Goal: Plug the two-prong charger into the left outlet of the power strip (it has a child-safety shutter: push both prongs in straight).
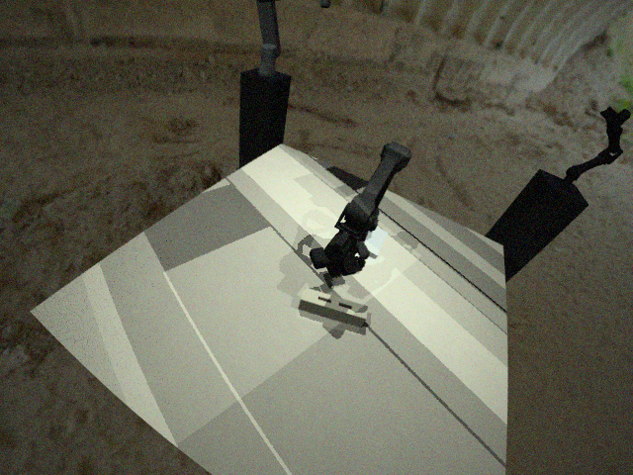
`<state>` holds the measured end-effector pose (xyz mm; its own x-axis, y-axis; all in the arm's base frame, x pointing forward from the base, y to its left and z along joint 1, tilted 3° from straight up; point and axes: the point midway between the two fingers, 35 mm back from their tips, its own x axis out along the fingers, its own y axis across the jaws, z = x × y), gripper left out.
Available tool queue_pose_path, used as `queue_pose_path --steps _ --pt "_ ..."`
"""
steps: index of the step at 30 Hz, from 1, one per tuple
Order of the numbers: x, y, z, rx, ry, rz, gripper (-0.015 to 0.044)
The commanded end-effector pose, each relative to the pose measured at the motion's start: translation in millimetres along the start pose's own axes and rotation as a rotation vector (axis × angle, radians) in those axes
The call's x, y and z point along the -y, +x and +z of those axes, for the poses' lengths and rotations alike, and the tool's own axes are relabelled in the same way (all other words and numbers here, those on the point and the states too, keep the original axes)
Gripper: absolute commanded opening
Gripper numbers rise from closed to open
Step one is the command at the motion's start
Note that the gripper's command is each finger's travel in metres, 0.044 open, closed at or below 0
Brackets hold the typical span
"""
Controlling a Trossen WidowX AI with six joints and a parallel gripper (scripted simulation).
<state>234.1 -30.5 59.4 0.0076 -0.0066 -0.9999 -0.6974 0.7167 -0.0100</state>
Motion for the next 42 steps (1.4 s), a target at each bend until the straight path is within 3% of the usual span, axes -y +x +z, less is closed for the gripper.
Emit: queue_pose_path --steps 1,42 --pt "-3 3 4 0.002 0.046 0.008 0.0000" --pt "-35 20 35 -0.006 0.485 0.040 0.0000"
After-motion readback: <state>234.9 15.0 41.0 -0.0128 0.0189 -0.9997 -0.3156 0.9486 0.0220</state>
